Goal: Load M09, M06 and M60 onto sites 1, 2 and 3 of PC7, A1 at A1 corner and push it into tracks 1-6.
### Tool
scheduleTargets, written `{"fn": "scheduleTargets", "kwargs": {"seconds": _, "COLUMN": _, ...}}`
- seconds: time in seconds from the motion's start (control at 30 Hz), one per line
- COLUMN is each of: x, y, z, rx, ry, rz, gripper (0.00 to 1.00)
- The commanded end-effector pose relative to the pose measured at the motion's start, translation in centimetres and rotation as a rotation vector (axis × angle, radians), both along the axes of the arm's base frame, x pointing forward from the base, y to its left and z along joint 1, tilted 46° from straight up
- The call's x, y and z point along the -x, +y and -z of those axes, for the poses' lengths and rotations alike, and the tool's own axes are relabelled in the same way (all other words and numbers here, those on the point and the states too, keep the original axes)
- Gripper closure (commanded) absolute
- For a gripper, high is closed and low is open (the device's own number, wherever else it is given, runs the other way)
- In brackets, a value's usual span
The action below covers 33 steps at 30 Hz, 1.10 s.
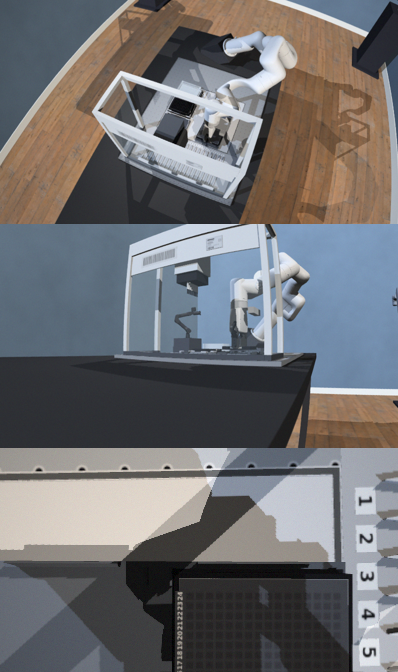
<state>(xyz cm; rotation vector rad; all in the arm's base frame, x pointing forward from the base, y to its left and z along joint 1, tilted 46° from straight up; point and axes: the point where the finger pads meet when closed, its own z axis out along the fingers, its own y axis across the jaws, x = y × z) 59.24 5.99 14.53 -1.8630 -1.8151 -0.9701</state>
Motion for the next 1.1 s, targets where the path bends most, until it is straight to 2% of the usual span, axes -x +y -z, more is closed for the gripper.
{"fn": "scheduleTargets", "kwargs": {"seconds": 0.0, "x": -0.11, "y": -0.24, "z": -0.13, "rx": 0.002, "ry": -0.003, "rz": 0.004, "gripper": 1.00}}
{"fn": "scheduleTargets", "kwargs": {"seconds": 1.07, "x": -0.38, "y": 0.57, "z": 0.70, "rx": 0.002, "ry": -0.003, "rz": 0.004, "gripper": 1.00}}
